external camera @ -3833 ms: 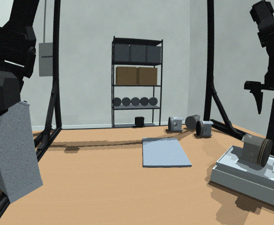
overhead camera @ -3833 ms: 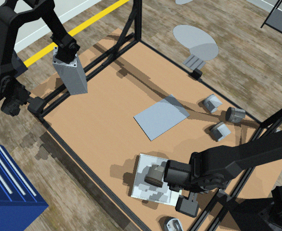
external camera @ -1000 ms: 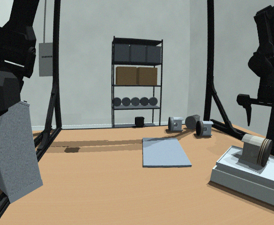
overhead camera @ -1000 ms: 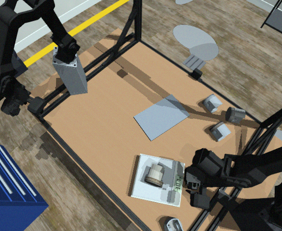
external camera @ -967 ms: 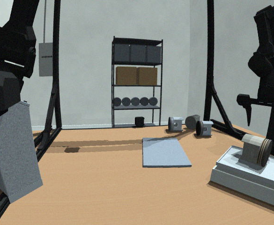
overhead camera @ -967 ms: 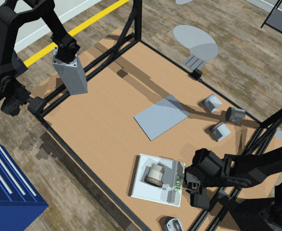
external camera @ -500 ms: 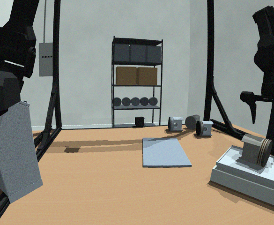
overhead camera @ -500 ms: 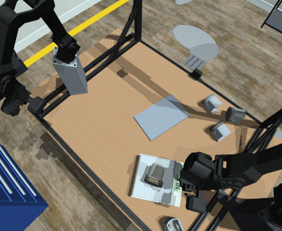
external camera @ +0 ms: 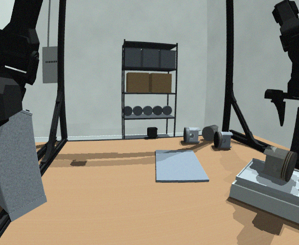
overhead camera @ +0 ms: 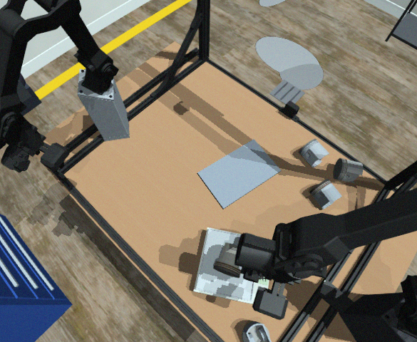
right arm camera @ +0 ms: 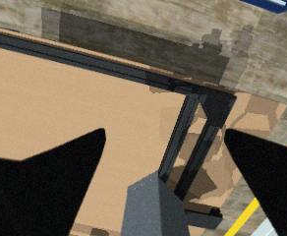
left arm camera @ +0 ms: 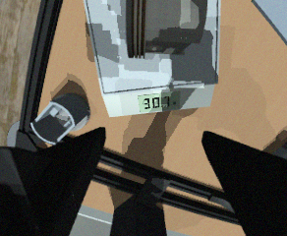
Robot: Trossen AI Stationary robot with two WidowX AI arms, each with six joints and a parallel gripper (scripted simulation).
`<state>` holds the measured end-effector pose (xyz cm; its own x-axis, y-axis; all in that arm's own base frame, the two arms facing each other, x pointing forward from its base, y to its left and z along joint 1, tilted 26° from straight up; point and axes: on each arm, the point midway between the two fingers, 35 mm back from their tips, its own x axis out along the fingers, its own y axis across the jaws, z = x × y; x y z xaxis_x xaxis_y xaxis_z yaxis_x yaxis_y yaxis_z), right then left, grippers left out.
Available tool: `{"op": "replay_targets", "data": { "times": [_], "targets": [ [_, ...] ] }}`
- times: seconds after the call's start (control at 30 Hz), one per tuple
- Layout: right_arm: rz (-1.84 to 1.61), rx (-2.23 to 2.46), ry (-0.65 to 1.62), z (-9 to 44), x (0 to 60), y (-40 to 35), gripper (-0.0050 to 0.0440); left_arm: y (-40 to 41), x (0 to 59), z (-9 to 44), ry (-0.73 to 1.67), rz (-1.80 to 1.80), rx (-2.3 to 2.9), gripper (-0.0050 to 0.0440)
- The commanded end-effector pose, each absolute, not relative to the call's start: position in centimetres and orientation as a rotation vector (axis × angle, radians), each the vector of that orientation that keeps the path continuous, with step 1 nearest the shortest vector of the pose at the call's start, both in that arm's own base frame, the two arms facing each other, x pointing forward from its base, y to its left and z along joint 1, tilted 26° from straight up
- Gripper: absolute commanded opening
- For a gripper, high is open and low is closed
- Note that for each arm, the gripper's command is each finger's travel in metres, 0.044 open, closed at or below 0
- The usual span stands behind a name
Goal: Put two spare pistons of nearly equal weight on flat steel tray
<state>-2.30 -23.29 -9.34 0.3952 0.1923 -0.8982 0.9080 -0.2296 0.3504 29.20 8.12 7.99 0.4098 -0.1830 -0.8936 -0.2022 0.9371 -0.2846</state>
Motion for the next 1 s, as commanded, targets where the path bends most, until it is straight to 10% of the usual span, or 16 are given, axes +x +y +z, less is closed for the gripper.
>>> {"op": "replay_targets", "data": {
  "times": [0.0, 0.97],
  "targets": [
    [-0.920, 1.682, 0.978, -9.3, -2.3, -23.3, 0.0440, 8.7, 30.8, 8.5, 1.172, 0.001, -0.378, 0.0378],
    [-0.920, 1.682, 0.978, -9.3, -2.3, -23.3, 0.0440, 11.7, 38.7, 11.3, 1.144, -0.151, -0.213, 0.0378]
  ]
}}
